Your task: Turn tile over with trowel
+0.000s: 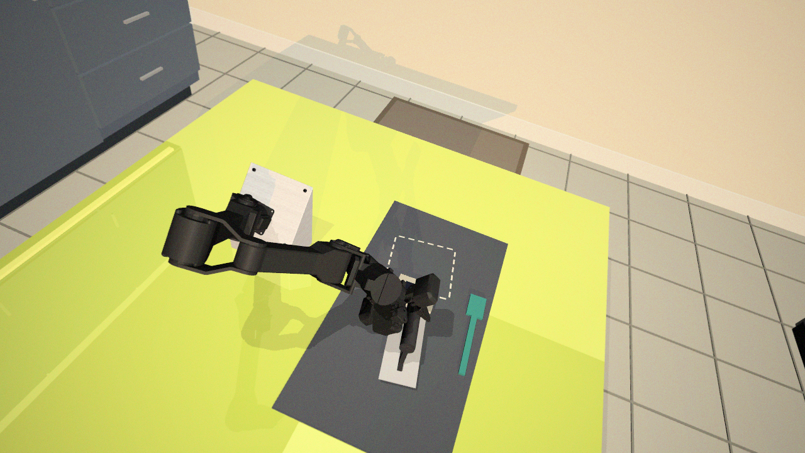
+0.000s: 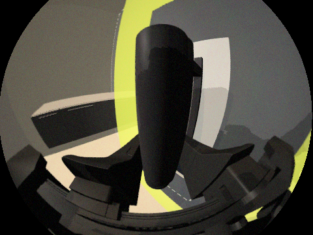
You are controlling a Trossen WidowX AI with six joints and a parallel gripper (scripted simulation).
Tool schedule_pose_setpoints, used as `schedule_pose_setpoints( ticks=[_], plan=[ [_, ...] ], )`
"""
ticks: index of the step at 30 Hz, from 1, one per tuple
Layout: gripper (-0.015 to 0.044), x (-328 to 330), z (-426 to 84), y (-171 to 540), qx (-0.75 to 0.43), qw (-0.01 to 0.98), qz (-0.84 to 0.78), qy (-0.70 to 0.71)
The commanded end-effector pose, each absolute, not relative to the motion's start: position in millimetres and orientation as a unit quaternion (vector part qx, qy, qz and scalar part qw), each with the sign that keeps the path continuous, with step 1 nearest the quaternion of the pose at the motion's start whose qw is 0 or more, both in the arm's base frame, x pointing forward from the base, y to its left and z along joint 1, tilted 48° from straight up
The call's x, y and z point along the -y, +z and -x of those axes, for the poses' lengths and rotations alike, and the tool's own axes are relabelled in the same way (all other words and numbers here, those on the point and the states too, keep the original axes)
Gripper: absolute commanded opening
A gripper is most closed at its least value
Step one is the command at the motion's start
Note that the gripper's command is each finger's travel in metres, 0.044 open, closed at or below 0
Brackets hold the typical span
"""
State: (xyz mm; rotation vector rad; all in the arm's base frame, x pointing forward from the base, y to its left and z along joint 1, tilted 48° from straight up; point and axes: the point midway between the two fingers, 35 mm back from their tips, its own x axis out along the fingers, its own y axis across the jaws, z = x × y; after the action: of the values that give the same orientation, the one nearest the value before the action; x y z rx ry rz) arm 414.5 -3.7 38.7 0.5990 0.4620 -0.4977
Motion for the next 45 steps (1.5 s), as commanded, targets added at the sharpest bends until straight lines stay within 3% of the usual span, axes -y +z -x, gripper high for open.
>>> schedule_pose_setpoints(
  ticks=[1,34,45],
  plan=[
    [0.0000,-14.8,-415.9,48.4,-0.220,0.900,-0.298,-0.228],
    [0.0000,-78.1,-394.7,8.1,-0.221,0.900,-0.300,-0.228],
    [0.0000,-65.3,-405.9,58.8,-0.221,0.900,-0.300,-0.228]
  ],
)
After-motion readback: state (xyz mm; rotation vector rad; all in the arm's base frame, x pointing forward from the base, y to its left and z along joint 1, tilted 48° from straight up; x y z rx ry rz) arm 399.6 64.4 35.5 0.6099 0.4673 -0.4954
